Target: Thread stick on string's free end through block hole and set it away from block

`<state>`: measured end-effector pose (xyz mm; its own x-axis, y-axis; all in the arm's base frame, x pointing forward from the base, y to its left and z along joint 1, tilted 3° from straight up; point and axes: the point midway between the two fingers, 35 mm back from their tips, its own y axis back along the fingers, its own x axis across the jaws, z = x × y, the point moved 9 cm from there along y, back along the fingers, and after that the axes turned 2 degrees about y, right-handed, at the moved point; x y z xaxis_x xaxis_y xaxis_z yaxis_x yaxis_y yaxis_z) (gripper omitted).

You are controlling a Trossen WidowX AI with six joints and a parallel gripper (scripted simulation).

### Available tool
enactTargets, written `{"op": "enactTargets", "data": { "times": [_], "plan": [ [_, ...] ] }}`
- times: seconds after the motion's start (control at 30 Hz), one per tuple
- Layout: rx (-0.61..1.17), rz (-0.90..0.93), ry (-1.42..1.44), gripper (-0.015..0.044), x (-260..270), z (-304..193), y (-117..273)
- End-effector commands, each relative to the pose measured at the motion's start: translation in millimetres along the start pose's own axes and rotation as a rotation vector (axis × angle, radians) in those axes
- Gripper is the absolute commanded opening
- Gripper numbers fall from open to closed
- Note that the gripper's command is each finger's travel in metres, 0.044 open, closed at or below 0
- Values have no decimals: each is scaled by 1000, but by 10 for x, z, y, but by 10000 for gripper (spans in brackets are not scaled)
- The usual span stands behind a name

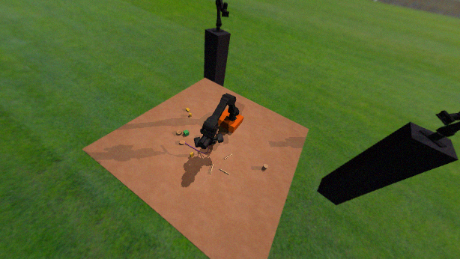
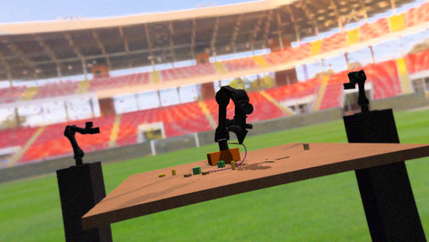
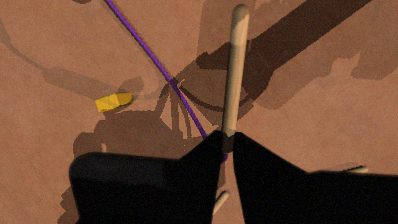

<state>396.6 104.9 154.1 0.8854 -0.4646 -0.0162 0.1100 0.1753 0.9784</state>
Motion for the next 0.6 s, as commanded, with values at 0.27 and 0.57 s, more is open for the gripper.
{"op": "enactTargets", "data": {
  "times": [0.27,0.57],
  "plan": [
    [56,-3,6,0,40,82,-144],
    [96,0,10,0,63,146,-261]
  ]
}}
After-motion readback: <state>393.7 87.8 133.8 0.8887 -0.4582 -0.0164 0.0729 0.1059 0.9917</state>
